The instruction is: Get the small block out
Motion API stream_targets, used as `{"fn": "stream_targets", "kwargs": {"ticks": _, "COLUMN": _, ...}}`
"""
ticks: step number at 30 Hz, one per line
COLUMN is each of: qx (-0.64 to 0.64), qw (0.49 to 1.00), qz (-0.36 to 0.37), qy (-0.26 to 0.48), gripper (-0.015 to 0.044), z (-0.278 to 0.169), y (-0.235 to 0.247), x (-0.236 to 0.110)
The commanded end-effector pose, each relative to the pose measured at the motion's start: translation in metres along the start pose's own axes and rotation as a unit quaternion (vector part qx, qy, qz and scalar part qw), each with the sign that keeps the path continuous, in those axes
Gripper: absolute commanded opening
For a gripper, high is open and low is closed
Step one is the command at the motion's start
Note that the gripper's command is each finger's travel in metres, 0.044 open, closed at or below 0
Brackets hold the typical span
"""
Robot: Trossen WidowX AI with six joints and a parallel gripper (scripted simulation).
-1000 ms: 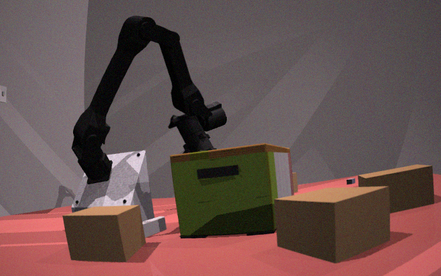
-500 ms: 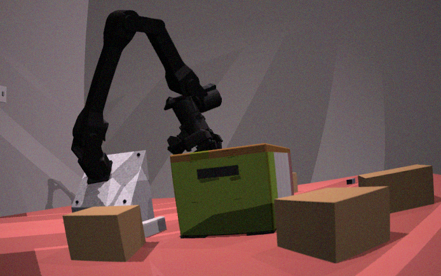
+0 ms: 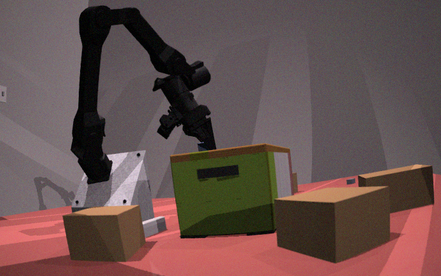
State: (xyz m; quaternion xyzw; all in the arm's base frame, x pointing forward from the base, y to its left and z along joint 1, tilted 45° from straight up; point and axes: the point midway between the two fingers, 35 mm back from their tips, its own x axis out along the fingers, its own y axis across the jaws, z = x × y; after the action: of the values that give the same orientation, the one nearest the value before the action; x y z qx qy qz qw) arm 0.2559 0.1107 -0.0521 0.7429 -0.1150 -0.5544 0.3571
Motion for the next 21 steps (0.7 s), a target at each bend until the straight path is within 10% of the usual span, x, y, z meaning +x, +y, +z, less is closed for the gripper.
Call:
{"fn": "stream_targets", "kwargs": {"ticks": 1, "qx": -0.04, "qw": 0.999, "qz": -0.019, "qy": 0.01, "gripper": 0.0, "z": 0.0, "y": 0.004, "x": -0.016}}
{"fn": "stream_targets", "kwargs": {"ticks": 21, "qx": -0.08, "qw": 0.996, "qz": -0.036, "qy": 0.02, "gripper": 0.0, "z": 0.002, "y": 0.008, "x": -0.03}}
